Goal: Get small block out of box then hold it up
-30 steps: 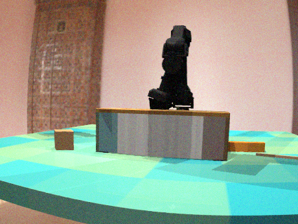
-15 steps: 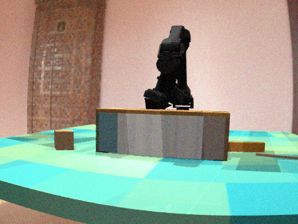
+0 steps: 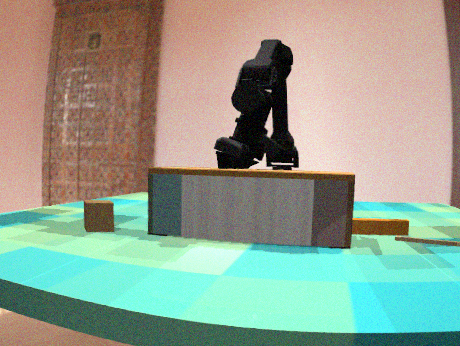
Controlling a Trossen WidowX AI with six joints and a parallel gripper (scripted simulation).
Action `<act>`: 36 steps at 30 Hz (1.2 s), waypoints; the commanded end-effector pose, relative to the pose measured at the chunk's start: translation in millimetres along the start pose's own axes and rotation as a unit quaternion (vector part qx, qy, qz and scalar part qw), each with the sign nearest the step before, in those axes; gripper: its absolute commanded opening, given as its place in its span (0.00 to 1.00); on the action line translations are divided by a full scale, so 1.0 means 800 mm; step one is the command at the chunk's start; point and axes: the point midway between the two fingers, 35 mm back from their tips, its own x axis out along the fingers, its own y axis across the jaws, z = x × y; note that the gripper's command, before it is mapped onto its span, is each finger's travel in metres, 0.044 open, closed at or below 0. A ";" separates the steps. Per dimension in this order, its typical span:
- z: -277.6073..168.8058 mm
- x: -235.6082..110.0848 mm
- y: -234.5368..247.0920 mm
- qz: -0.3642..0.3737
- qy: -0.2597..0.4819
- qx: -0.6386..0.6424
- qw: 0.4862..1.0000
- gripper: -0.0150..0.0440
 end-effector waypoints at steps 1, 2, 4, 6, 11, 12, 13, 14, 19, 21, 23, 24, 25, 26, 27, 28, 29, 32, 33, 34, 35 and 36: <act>-0.007 0.002 0.000 -0.001 0.002 0.000 1.000 0.93; -0.008 0.002 0.000 -0.001 0.002 0.000 1.000 0.93; -0.010 0.003 0.000 -0.001 0.002 0.000 1.000 0.93; -0.013 0.004 0.000 -0.001 0.002 0.000 1.000 0.93; -0.019 0.006 0.000 -0.001 0.002 0.000 1.000 0.93; -0.020 0.006 0.000 -0.001 0.002 0.000 1.000 0.93; -0.021 0.007 0.000 -0.001 0.002 0.000 1.000 0.93; -0.022 0.007 0.000 -0.001 0.002 0.000 1.000 0.93; -0.028 0.009 0.000 -0.001 0.003 0.000 1.000 0.93; -0.031 0.010 0.000 -0.001 0.003 0.000 1.000 0.93; -0.033 0.011 0.000 -0.001 0.003 0.000 1.000 0.93; -0.034 0.011 0.000 -0.001 0.003 0.000 1.000 0.93; -0.035 0.011 0.000 -0.001 0.003 0.000 1.000 0.93; -0.037 0.012 0.000 -0.001 0.003 0.000 1.000 0.93; -0.038 0.012 0.000 -0.001 0.003 0.000 1.000 0.93; -0.039 0.013 0.000 -0.001 0.003 0.000 1.000 0.93; -0.040 0.013 0.000 -0.001 0.003 0.000 1.000 0.93; -0.044 0.014 0.000 -0.001 0.003 0.000 1.000 0.93; -0.045 0.015 0.000 -0.001 0.003 0.000 1.000 0.93; -0.046 0.015 0.000 -0.001 0.003 0.000 1.000 0.93; -0.047 0.016 0.000 -0.001 0.004 0.000 1.000 0.93; -0.049 0.016 0.000 -0.001 0.004 0.000 1.000 0.93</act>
